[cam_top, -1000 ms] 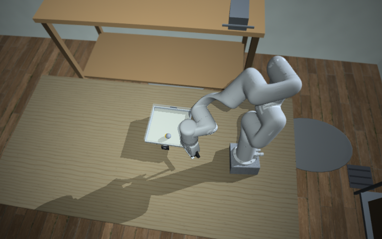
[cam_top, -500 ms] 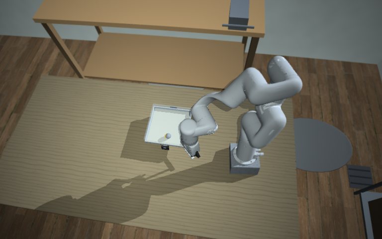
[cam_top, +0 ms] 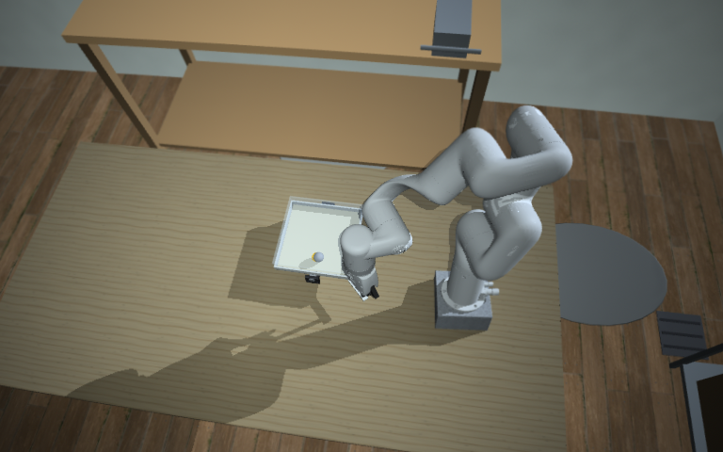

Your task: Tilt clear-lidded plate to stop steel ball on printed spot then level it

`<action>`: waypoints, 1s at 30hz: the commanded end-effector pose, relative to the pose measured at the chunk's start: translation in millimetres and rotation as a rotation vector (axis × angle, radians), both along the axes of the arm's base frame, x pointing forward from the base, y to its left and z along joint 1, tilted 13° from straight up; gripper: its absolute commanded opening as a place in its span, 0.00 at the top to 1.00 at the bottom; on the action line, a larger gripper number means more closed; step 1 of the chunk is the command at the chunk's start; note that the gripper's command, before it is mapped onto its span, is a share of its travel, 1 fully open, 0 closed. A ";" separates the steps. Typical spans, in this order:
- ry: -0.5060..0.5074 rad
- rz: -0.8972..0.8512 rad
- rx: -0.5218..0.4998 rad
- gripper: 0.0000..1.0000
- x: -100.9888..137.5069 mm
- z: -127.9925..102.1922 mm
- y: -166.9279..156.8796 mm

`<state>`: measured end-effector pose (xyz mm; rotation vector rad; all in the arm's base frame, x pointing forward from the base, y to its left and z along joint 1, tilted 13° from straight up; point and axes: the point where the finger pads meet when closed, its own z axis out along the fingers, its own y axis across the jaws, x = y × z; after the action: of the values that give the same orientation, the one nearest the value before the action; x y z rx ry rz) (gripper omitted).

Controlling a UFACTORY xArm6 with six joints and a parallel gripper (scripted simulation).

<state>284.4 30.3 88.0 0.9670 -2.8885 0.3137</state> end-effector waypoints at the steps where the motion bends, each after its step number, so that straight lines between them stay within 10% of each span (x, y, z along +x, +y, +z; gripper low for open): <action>1: -0.003 0.001 0.000 1.00 0.7 -0.9 0.4; 30: -0.003 0.001 0.000 1.00 2.9 2.2 1.0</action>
<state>284.3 29.9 89.2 0.9659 -2.8863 0.3134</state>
